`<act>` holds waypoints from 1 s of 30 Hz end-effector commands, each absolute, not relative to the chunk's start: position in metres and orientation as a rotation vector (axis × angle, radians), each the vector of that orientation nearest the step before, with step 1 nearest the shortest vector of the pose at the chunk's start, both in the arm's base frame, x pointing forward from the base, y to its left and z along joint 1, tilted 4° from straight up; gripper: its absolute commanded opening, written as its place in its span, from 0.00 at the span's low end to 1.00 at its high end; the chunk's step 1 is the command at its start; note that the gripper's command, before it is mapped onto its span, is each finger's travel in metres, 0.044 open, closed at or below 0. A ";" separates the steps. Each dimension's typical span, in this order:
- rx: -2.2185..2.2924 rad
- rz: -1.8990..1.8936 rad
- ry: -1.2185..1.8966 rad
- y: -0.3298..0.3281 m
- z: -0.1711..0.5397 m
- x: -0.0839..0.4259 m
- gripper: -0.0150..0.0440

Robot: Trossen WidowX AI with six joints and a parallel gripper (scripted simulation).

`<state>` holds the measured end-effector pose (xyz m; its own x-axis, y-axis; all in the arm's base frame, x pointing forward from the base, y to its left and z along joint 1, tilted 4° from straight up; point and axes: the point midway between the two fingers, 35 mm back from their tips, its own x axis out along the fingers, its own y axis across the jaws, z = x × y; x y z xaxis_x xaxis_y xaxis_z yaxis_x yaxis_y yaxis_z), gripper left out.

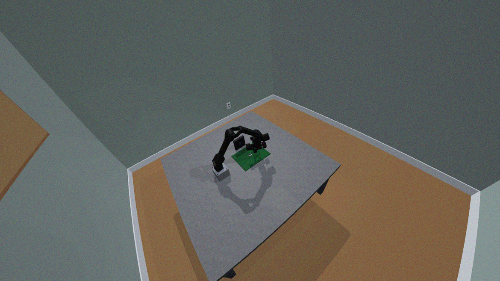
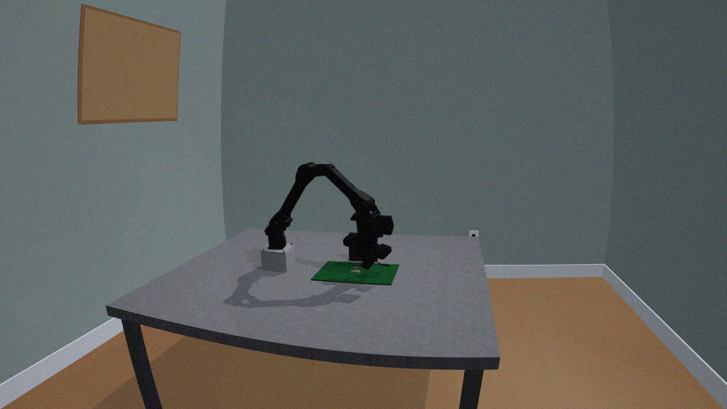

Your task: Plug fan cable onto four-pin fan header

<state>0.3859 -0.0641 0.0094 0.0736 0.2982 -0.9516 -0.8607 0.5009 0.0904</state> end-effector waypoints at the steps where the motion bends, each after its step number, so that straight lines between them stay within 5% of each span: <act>1: -0.557 0.983 1.139 -0.063 0.006 0.385 0.25; 30: -0.358 1.083 0.774 -0.067 -0.003 0.382 0.25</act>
